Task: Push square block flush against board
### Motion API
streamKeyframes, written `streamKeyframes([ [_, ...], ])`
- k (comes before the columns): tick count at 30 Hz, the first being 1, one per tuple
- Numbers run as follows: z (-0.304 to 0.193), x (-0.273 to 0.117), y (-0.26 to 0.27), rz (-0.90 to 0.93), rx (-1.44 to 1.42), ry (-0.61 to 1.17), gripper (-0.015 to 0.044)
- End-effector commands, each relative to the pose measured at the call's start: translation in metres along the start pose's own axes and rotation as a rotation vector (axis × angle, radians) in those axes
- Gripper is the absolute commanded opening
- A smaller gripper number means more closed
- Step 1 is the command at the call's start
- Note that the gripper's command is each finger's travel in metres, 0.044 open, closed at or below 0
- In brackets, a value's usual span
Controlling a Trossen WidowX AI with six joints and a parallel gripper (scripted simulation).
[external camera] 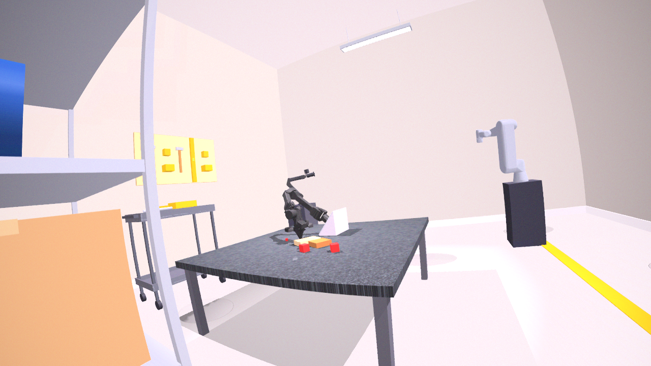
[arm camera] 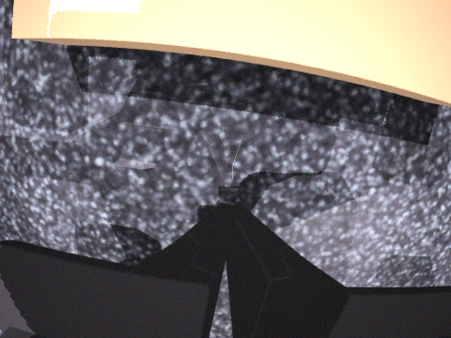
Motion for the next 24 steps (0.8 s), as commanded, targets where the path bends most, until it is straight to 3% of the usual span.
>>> streamKeyframes([
  [1, 0.003, -0.03, -0.002, -0.006, 0.003, -0.007, 0.0],
  [4, 0.001, -0.051, -0.001, -0.008, 0.0, 0.0, 0.0],
  [16, 0.023, -0.05, 0.029, -0.005, -0.006, -0.004, 0.0],
  [21, 0.023, -0.004, 0.028, -0.006, -0.005, -0.003, 0.0],
  [24, 0.022, 0.005, 0.029, -0.008, -0.005, -0.001, 0.0],
])
Point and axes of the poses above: the point midway between the two fingers, 35 mm back from their tips, its own x axis out along the fingers, its own y axis across the jaws, z = x × y, the point moved 6 cm from there along -x, back along the fingers, and after that the axes turned 9 degrees about x, right-handed, at the moved point
